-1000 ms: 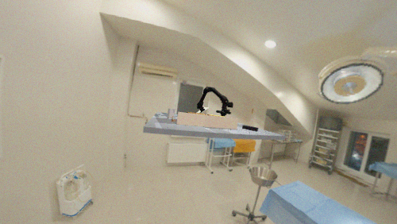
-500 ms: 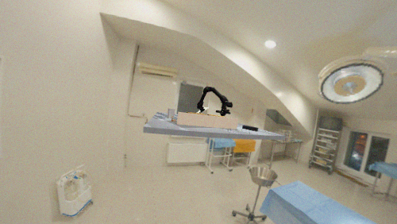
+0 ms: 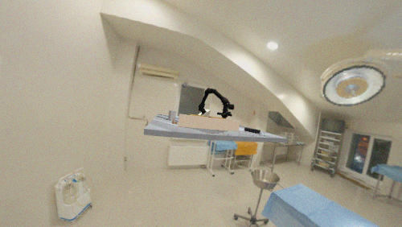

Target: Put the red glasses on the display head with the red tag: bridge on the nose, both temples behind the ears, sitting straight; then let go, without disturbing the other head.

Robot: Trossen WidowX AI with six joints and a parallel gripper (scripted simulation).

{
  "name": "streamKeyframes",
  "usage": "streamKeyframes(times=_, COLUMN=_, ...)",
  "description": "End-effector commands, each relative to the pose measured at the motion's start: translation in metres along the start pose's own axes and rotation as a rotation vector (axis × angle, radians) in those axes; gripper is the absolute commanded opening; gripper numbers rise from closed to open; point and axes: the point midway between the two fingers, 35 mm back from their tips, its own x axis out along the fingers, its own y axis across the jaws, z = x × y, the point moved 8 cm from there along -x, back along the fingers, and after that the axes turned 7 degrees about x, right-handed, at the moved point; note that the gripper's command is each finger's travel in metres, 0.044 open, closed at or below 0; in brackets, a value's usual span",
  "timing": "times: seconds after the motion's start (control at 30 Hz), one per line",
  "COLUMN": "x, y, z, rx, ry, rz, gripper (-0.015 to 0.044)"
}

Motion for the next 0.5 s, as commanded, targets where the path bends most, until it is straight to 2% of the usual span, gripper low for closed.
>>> streamKeyframes(times=0.0, x=0.0003, y=0.0003, z=0.0, rx=-0.001, ry=0.006, rz=0.002, gripper=0.0)
streamKeyframes(times=0.47, x=0.0003, y=0.0008, z=0.0038, rx=-0.001, ry=0.006, rz=0.002, gripper=0.0)
